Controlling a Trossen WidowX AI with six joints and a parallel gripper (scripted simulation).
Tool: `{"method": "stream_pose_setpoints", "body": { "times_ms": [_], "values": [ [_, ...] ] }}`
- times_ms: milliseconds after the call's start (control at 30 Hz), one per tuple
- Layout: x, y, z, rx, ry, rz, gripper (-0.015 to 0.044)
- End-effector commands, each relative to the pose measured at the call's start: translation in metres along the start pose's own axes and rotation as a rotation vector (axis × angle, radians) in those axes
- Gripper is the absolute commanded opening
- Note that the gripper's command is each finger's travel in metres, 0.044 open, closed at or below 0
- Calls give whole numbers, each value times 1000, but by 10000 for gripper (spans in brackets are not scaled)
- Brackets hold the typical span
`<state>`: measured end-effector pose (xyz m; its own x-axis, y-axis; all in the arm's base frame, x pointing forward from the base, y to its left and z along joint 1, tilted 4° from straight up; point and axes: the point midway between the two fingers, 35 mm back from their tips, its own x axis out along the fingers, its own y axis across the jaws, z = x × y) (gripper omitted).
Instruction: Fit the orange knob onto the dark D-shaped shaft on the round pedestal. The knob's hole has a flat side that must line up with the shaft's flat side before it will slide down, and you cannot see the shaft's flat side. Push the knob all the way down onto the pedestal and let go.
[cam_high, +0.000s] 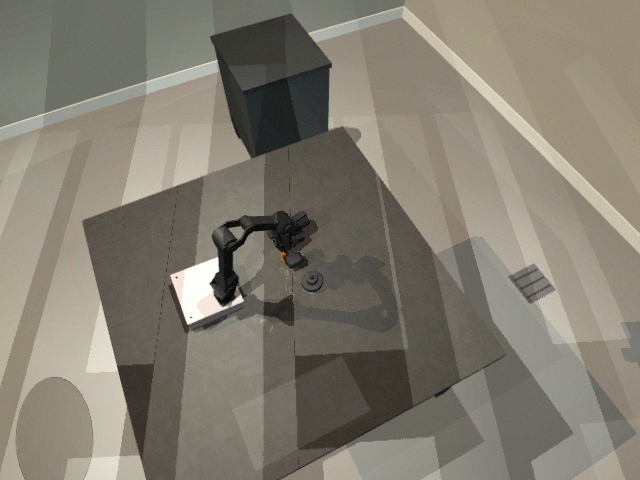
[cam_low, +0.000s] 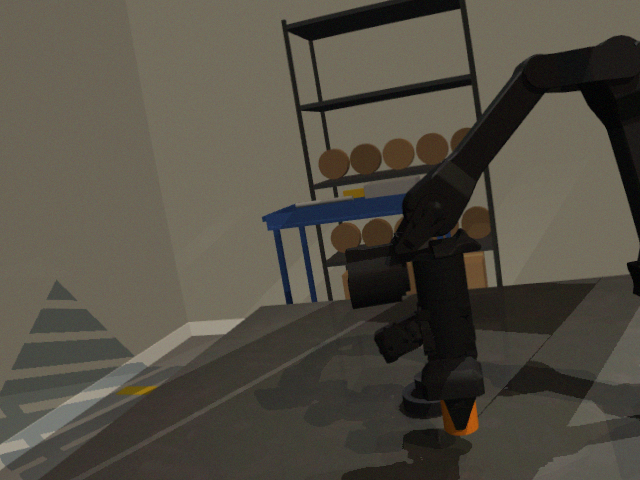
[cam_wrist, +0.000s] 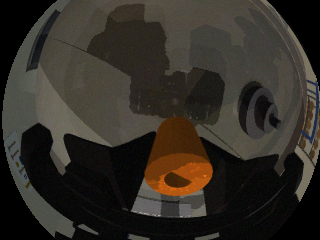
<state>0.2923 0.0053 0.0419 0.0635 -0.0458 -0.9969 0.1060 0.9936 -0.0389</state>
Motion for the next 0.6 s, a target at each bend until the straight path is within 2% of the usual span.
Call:
{"method": "stream_pose_setpoints", "body": {
  "times_ms": [0,400,567],
  "values": [
    [-25,0,4,3,-13,-2,0],
    [-103,-1,-6,3,-11,-1,0],
    [-106,-3,-6,4,-11,-2,0]
  ]
}}
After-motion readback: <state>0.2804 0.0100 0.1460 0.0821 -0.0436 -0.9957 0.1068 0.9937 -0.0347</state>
